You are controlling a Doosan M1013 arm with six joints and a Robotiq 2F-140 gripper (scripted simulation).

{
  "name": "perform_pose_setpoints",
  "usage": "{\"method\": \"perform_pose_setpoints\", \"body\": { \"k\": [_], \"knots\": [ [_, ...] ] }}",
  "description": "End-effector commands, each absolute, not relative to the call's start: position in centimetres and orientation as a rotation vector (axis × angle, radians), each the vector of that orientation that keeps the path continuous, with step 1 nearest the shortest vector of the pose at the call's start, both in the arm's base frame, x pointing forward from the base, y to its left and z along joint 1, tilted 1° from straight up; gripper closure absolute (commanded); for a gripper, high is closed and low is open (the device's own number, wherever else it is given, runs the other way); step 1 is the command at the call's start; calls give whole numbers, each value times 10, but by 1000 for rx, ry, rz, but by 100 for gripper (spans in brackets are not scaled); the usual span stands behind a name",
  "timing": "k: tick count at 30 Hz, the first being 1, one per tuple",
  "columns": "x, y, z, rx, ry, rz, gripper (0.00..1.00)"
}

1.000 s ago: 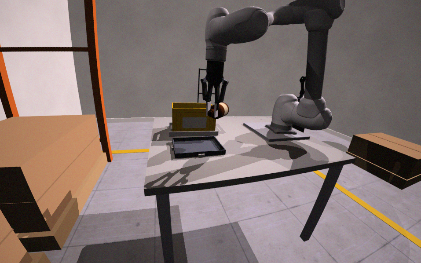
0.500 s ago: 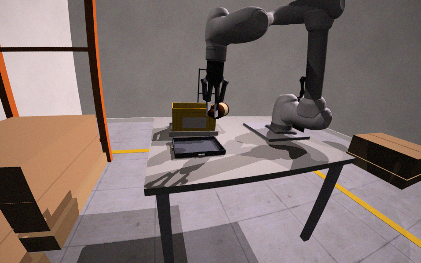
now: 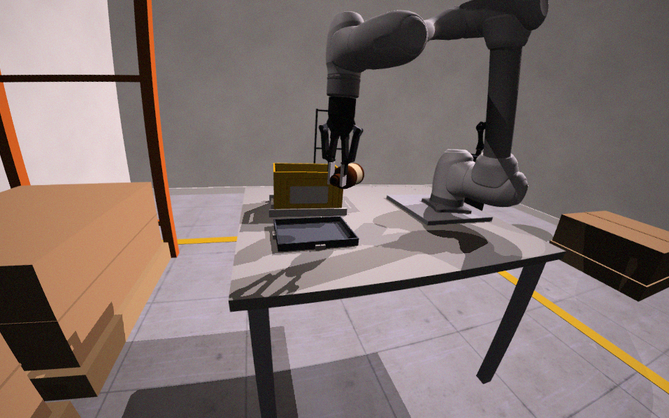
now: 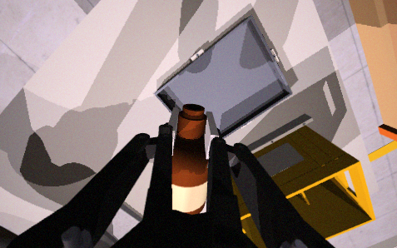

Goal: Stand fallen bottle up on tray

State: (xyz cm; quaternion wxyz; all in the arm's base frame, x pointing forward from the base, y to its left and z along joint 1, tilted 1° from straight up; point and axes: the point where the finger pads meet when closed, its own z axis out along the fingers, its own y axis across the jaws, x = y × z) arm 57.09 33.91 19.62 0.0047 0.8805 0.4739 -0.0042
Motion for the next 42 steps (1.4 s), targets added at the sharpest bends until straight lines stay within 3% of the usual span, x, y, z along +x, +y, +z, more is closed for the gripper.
{"method": "perform_pose_setpoints", "body": {
  "k": [1, 42],
  "knots": [
    [571, 339, 196, 2758, 1485, -13, 90],
    [571, 339, 196, 2927, 1112, -11, 90]
  ]
}}
